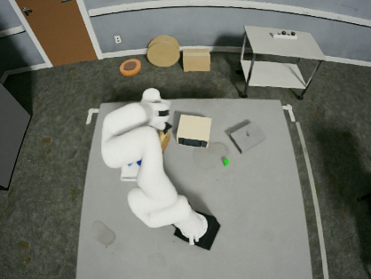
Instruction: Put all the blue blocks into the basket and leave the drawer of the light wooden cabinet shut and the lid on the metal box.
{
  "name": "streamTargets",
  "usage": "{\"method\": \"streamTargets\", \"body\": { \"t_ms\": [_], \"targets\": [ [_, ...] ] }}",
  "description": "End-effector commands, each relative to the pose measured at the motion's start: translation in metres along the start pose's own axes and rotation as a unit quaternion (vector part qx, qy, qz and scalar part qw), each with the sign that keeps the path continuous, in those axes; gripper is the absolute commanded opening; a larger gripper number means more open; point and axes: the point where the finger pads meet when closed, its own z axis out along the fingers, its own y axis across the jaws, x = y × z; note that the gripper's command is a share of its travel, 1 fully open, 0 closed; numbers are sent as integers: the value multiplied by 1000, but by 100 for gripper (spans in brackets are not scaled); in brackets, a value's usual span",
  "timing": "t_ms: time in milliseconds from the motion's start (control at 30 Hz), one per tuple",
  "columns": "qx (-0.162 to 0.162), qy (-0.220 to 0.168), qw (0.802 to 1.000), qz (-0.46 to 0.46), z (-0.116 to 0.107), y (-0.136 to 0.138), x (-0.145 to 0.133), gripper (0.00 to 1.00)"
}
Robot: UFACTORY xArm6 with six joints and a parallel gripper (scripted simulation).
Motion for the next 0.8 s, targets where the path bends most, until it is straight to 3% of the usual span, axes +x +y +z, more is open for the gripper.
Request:
{"method": "streamTargets", "body": {
  "t_ms": [0, 767],
  "targets": [
    [1, 1, 1000, 0, 8, -1, 1, 90],
    [1, 1, 1000, 0, 72, -1, 1, 90]
  ]
}}
